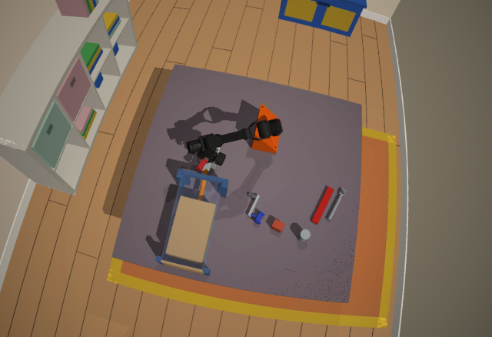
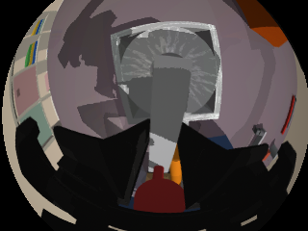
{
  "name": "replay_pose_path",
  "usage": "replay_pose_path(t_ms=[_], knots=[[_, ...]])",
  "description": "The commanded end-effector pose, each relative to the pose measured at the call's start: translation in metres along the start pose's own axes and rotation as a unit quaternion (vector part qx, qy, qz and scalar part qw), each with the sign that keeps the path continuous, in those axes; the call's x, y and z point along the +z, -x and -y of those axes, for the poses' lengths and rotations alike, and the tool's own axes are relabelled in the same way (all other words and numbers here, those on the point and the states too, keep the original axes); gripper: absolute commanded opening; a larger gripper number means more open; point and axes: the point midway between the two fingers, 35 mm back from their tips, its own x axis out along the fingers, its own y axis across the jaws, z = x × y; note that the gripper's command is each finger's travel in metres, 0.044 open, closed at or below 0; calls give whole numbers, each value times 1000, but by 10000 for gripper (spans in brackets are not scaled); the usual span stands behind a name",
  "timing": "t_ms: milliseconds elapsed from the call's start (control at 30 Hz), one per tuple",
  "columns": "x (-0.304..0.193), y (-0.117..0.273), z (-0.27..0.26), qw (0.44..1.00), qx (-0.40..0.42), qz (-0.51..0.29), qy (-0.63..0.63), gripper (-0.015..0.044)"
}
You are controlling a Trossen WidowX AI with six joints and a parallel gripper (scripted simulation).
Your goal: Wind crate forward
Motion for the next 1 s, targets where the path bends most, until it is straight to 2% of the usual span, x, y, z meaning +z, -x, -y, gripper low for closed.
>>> replay_pose_path(t_ms=[0,133,700,833,967], knots=[[1,-4,-1,1000,1,4,-7,0],[1,-4,-1,1000,0,4,-5,0],[0,0,0,1000,0,0,-2,440],[-2,5,-1,1000,0,2,-2,440],[-9,36,-5,1000,0,13,-2,440]])
